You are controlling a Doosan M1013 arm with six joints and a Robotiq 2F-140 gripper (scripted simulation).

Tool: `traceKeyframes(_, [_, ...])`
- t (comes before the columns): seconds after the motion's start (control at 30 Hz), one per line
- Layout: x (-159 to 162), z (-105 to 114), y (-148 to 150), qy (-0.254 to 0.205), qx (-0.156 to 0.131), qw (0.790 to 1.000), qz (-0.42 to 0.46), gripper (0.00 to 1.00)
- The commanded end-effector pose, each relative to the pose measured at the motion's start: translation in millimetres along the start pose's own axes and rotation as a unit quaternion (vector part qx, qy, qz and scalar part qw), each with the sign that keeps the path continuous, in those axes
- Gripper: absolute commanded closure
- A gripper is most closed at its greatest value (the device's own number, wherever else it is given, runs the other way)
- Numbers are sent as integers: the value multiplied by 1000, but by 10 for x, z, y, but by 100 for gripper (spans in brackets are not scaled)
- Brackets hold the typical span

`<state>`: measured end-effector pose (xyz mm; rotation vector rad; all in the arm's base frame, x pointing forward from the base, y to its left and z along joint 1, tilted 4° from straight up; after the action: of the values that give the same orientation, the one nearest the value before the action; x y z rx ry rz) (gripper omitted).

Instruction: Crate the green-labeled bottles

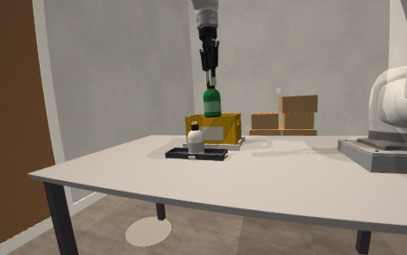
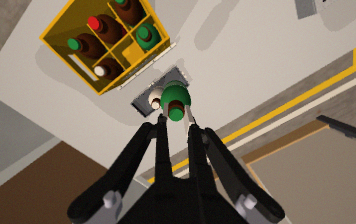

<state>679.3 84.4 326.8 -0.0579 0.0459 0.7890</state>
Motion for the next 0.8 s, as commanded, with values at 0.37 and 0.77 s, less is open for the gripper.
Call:
traceKeyframes(0.37, [17, 98, 33, -4, 2, 1000, -3, 100])
traceKeyframes(0.77, [17, 98, 33, -4, 2, 1000, -3, 100])
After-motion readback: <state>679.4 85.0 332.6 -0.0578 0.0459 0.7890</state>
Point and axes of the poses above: the point where the finger pads meet when closed, its own z axis back along the fingers, its own y axis across the jaws, x = y × z, the point moved 5 cm from there along z, back along the fingers, and after that the axes turned 3 degrees about -z, right-handed, at the moved point
